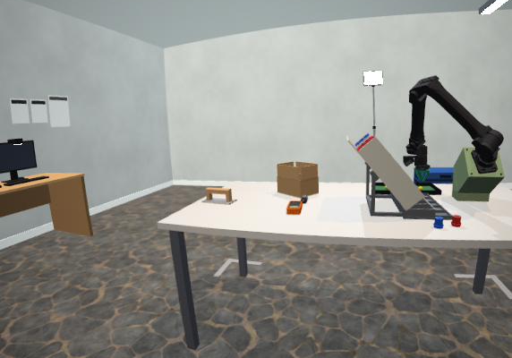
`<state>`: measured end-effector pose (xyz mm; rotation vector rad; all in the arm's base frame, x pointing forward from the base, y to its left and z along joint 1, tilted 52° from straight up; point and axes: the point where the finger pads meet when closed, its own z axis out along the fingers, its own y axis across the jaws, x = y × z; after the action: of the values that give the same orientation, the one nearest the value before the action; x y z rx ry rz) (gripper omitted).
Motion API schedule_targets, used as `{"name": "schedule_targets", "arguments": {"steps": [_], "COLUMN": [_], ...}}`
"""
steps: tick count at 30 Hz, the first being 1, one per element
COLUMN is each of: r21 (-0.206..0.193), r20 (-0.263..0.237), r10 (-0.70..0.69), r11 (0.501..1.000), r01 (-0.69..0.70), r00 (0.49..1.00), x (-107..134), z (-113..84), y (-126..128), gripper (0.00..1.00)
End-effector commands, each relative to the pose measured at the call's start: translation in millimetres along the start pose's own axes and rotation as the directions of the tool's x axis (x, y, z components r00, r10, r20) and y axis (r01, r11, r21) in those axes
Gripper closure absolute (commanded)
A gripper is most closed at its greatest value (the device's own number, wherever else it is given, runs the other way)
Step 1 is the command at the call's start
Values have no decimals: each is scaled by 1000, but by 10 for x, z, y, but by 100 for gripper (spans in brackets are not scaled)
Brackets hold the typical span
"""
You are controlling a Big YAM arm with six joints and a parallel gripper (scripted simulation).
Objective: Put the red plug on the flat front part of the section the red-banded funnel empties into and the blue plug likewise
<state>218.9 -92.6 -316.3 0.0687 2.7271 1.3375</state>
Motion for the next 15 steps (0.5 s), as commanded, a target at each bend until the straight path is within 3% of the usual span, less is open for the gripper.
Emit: {"name": "schedule_targets", "arguments": {"steps": [1, 7, 15], "r21": [2, 0, -3], "r20": [-2, -4, 4], "r10": [29, 31, 45], "r11": [1000, 1000, 999], "r01": [-29, -31, -45], "r00": [1000, 1000, 999], "x": [8, 21, 41], "z": [139, 279, 257], "y": [-12, -6, -17], "gripper": [44, 44, 44]}}
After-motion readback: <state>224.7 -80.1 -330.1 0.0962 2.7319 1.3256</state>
